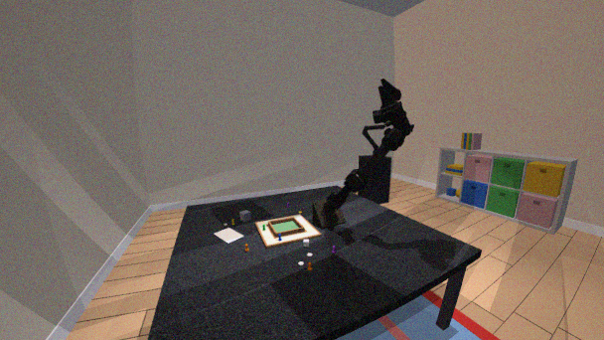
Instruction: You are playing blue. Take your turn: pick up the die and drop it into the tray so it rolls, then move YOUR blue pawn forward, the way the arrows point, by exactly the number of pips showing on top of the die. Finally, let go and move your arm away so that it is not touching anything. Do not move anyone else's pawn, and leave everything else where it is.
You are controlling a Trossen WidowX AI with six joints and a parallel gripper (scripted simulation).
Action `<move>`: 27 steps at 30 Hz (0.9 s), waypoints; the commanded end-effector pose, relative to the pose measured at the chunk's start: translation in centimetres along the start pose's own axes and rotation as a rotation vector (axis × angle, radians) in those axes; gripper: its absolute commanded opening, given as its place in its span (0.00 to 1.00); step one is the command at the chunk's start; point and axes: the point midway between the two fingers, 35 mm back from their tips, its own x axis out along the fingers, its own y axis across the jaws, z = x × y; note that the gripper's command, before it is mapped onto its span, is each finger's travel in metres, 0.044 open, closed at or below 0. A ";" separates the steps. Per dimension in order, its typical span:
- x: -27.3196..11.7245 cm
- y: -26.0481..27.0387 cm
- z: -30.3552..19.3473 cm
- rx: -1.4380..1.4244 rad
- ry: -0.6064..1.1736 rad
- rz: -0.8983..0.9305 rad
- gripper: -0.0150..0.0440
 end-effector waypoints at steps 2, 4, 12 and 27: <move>0.0 0.1 -0.1 0.017 0.010 -0.018 0.84; 0.0 0.7 -0.4 0.083 0.036 -0.061 0.75; 0.7 5.0 0.8 0.527 0.036 -0.120 0.72; 5.3 10.5 9.1 1.404 -0.094 -0.123 0.72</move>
